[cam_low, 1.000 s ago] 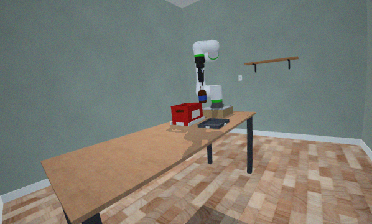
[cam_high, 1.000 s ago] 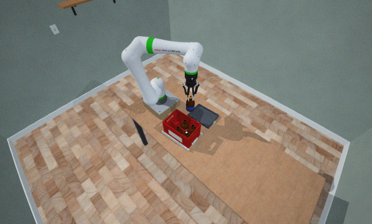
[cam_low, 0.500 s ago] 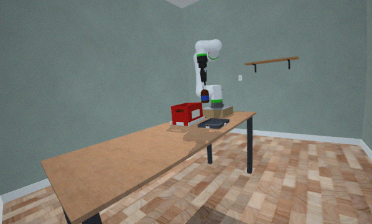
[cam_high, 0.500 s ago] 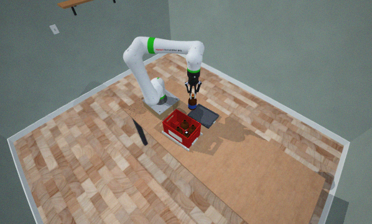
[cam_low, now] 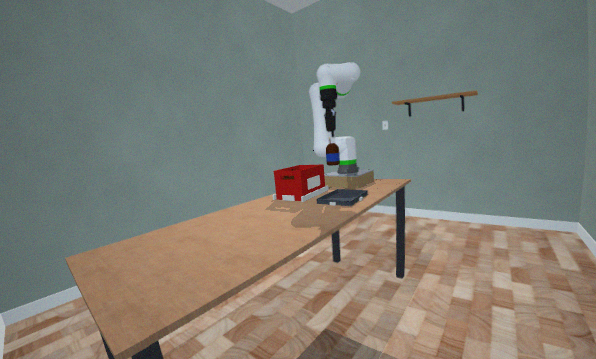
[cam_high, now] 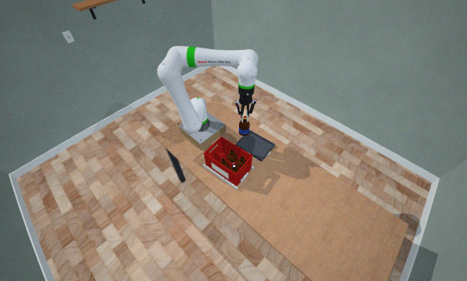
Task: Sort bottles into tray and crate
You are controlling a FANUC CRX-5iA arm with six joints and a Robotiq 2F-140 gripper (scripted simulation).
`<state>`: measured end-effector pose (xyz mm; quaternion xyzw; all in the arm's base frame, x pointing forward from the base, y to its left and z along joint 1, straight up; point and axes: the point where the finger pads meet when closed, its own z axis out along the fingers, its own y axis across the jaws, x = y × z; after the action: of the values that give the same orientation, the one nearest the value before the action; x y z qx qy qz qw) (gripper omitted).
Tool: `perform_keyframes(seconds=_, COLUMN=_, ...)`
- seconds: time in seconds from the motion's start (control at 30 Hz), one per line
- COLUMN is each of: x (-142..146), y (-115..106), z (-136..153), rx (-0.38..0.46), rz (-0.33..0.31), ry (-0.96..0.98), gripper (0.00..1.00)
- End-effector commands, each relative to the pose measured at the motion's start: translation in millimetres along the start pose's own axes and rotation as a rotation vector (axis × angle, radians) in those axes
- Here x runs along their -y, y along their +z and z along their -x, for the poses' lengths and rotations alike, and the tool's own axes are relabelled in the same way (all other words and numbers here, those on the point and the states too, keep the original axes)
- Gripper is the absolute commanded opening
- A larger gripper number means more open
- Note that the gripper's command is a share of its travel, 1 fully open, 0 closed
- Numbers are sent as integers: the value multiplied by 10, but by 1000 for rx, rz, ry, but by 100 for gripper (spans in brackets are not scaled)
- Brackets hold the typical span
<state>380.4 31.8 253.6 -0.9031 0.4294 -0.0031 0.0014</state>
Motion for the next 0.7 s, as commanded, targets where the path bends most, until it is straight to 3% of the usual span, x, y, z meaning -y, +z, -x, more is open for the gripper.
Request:
perform_keyframes(seconds=0.0, x=13, y=-2, z=9, rx=0, rz=0, ry=0, gripper=0)
perform_keyframes(seconds=0.67, x=286, y=-2, z=226, rx=0, rz=0, ry=0, gripper=0)
